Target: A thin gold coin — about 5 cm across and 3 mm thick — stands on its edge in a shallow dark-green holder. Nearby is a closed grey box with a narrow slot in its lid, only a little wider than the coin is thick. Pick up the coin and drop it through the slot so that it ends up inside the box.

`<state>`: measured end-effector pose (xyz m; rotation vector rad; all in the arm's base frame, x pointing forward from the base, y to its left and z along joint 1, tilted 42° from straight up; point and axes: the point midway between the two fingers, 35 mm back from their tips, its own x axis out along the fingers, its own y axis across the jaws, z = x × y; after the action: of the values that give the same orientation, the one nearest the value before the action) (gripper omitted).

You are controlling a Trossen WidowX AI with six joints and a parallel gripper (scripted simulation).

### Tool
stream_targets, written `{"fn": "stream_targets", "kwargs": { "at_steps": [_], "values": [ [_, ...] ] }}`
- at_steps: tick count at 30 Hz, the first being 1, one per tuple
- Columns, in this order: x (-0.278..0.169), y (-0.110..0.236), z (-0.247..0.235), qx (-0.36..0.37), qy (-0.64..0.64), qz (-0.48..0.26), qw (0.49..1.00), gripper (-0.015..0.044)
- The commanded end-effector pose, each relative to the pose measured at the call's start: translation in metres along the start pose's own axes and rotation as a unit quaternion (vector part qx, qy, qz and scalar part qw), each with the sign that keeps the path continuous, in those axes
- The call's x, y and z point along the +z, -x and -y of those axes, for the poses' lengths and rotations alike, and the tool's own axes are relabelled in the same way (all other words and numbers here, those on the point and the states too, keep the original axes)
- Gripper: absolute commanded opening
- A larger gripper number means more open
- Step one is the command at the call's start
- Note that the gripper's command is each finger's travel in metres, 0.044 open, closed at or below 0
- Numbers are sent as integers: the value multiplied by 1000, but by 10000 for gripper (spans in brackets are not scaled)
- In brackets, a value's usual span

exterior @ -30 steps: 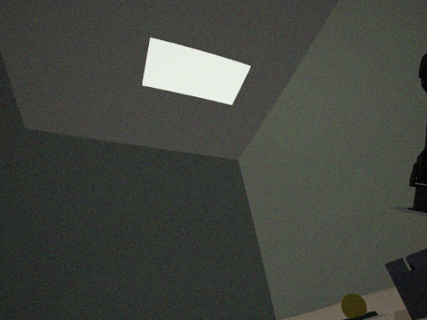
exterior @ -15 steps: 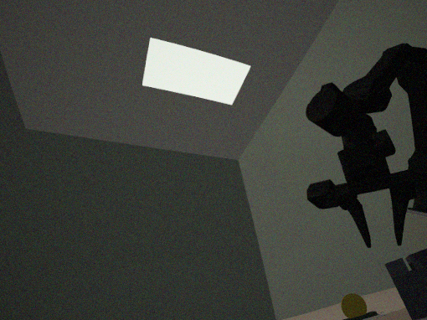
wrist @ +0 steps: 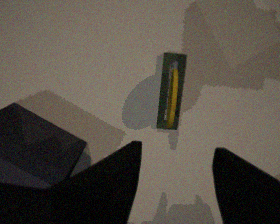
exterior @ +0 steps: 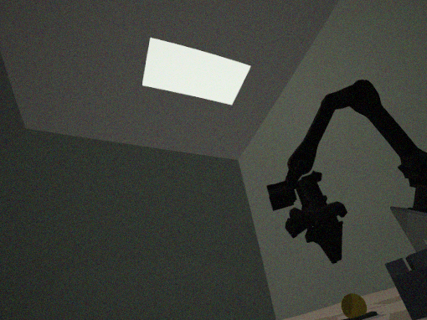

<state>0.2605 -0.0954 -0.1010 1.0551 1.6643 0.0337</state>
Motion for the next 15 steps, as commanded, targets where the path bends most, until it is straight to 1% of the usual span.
{"fn": "stream_targets", "kwargs": {
  "at_steps": [1,2,5,10,13,15],
  "values": [
    [-3,-1,-1,9,-15,-7,1000,161],
    [-3,-4,-1,9,-15,-7,1000,161],
    [-2,-33,0,10,-15,-7,1000,161],
    [-2,-37,0,10,-15,-7,1000,161],
    [-1,-50,2,10,-15,-7,1000,161],
    [0,-51,2,10,-15,-7,1000,161]
  ]
}}
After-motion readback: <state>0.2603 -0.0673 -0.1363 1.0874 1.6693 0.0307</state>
